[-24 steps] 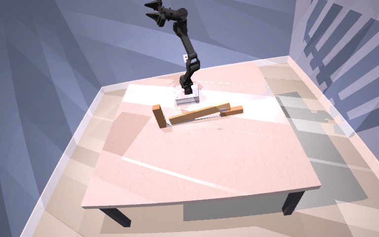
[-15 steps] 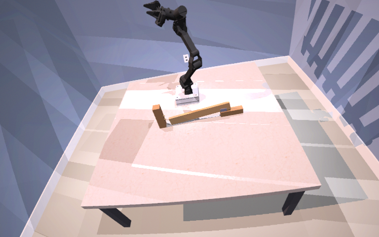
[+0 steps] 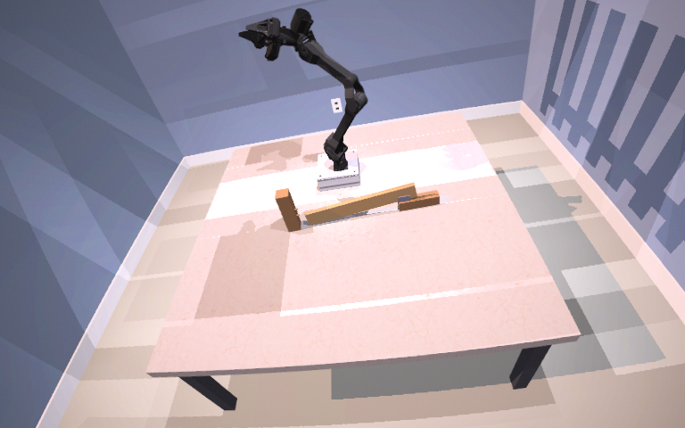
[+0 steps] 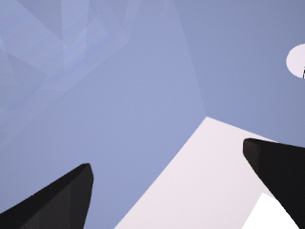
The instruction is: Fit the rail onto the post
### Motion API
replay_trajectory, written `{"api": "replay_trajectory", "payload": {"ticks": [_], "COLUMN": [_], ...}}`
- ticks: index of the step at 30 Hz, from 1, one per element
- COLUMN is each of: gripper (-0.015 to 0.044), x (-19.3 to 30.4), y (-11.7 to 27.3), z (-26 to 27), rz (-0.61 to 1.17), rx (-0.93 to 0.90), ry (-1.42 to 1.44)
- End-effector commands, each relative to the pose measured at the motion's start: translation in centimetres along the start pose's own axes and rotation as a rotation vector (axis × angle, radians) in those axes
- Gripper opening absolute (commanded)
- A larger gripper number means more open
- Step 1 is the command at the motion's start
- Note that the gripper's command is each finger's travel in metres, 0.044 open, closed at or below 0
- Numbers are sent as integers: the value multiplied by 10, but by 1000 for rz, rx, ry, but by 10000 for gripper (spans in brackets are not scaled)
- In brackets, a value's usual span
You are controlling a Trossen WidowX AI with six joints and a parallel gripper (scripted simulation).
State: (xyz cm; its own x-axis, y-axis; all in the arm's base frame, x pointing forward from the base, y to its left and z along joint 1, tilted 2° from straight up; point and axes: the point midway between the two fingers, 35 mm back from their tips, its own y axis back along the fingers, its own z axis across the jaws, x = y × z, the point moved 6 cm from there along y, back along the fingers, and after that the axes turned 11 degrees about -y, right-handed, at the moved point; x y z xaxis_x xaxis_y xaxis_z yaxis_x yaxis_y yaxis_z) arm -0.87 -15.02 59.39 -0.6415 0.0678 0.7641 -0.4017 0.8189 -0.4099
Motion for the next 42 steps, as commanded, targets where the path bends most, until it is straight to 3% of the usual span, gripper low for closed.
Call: {"api": "replay_trajectory", "payload": {"ticks": [1,13,25,32,42], "gripper": [440,440,440,440,440], "x": [-18,-123,-258,-347,-447], "y": [-19,-74,-93,-71,-1], "z": [28,75,68,45,4], "rz": [-58,-345,-708,-978,-1346], "rx": [-18,-143,-351,-512,-718], "ry": [-187,-662,-884,-900,-732]}}
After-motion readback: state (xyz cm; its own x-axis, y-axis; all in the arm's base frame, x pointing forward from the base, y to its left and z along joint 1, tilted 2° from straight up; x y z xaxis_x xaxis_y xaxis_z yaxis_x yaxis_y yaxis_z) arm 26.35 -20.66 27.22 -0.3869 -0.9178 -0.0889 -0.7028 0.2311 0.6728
